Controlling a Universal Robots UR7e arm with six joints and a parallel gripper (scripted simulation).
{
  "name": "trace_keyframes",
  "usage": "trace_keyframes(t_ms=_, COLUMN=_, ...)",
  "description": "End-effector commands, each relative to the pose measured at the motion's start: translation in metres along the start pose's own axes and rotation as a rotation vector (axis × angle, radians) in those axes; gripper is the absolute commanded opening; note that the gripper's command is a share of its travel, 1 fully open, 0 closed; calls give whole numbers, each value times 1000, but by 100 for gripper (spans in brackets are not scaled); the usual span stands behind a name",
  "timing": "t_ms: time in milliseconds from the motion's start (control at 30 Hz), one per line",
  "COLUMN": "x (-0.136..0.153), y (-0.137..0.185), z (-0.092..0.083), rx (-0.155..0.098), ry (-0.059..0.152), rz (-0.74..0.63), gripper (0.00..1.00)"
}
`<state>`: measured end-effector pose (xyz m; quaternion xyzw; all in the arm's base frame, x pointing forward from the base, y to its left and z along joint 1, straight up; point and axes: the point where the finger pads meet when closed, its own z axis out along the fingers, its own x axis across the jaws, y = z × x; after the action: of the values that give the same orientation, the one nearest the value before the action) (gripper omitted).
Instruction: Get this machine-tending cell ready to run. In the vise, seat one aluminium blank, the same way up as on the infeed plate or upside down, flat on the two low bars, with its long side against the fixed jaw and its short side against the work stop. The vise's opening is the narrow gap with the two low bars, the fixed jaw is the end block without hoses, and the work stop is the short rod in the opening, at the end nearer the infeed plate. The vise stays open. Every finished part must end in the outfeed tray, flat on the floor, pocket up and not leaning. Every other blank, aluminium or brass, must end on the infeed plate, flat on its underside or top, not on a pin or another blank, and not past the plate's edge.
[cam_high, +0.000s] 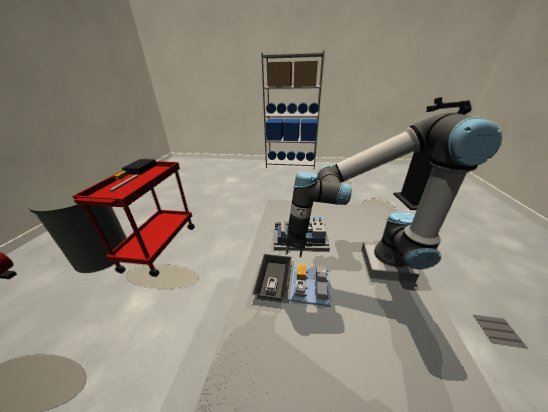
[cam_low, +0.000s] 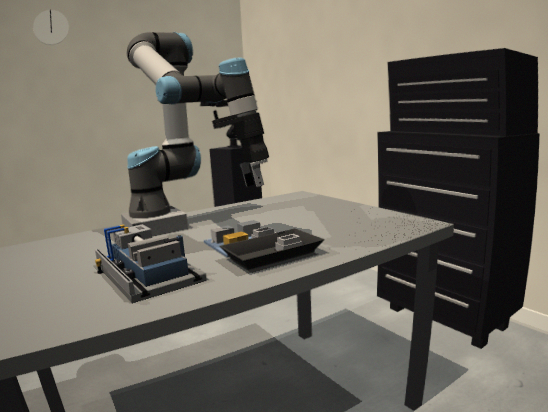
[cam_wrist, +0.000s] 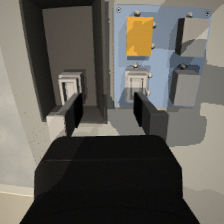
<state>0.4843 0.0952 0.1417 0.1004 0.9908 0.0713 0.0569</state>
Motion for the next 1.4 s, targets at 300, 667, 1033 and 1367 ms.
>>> trace_keyframes(t_ms=300, x=70, y=44, z=0, rx=127, ry=94, rz=-95, gripper=100)
trace_keyframes(t_ms=667, x=83, y=49, z=-1, rx=151, ry=106, rz=-114, gripper=100)
trace_keyframes(t_ms=1033, x=83, y=50, z=-1, rx=151, ry=106, rz=-114, gripper=0)
trace_keyframes(t_ms=1367, x=83, y=50, z=-1, rx=151, ry=106, rz=-114, gripper=0)
